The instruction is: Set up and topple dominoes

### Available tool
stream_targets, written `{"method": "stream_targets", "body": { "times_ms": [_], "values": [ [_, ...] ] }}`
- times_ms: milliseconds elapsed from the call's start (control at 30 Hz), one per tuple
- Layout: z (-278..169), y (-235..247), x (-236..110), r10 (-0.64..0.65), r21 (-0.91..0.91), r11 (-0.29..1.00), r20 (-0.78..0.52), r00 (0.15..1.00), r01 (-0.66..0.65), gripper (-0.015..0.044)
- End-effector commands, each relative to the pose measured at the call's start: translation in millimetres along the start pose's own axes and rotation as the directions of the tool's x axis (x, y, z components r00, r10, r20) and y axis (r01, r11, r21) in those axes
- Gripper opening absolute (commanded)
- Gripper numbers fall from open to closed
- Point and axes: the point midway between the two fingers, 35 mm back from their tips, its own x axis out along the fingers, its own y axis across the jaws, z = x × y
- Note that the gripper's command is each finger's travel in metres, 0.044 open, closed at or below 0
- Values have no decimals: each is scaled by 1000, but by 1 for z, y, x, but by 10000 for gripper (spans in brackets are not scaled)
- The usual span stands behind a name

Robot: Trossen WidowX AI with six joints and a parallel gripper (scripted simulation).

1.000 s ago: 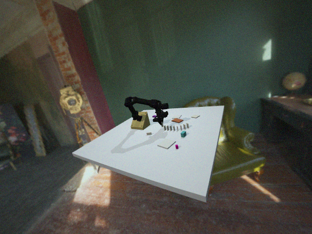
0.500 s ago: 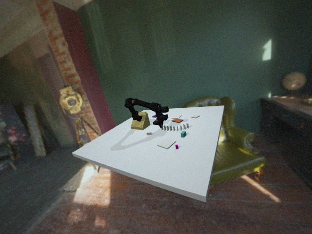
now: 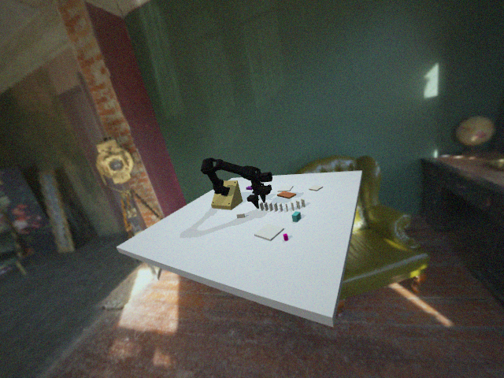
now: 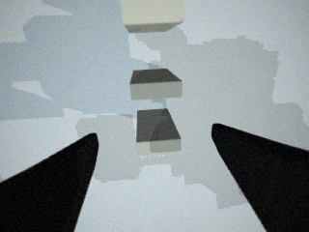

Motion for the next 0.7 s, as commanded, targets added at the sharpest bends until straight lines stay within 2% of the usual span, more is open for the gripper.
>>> {"method": "stream_targets", "body": {
  "times_ms": [0, 100, 267, 333, 667],
  "values": [
    [-1, 0, 1, -4, -6, 1000, -1, 1000, 4, 440],
    [4, 2, -21, 3, -6, 1000, 1, 1000, -3, 440],
    [5, 3, -105, 10, -3, 1000, 0, 1000, -10, 440],
    [1, 2, -125, 7, -2, 1000, -1, 1000, -7, 440],
    [-2, -7, -125, 10, -25, 1000, -1, 1000, -10, 440]
  ]
}}
